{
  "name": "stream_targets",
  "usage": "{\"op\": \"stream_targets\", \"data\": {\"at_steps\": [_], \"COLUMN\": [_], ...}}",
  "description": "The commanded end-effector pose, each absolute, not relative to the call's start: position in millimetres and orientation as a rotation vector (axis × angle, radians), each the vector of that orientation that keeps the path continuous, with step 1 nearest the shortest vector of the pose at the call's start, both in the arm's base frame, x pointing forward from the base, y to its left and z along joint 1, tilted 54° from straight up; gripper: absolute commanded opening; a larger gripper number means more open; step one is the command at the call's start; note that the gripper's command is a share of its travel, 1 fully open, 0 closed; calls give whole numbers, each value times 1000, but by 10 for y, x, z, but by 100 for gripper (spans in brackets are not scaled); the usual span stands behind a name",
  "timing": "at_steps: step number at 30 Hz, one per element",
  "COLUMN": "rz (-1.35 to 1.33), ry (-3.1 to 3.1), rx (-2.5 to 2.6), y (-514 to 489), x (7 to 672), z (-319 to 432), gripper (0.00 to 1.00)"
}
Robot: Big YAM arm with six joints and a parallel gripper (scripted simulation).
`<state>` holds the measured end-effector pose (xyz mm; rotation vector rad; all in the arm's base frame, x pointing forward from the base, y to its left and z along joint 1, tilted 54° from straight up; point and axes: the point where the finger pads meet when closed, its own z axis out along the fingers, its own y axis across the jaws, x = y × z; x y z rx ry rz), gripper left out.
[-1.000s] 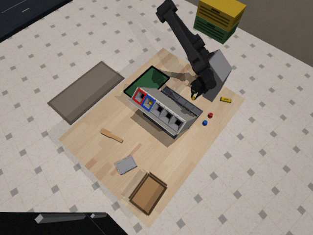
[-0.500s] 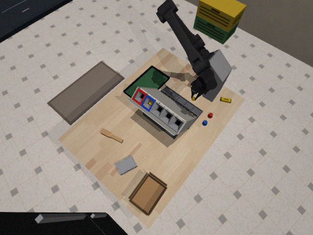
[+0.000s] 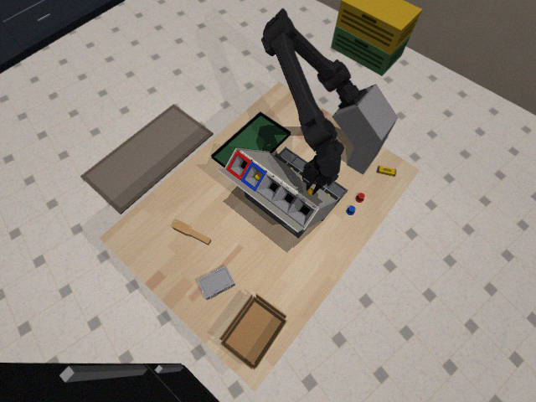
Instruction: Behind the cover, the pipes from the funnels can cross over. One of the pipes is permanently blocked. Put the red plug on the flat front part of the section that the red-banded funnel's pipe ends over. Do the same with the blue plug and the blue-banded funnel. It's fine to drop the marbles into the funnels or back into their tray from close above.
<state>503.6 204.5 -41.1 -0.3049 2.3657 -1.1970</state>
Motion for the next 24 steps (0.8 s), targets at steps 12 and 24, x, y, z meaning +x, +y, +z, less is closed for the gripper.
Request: {"op": "stream_targets", "data": {"at_steps": [12,24], "rz": [-1182,-1180], "ry": [2354,2351], "rx": [-319,-325], "y": [2232,2244], "x": [5479,5542], "z": [-350,-345], "gripper": [0,0]}}
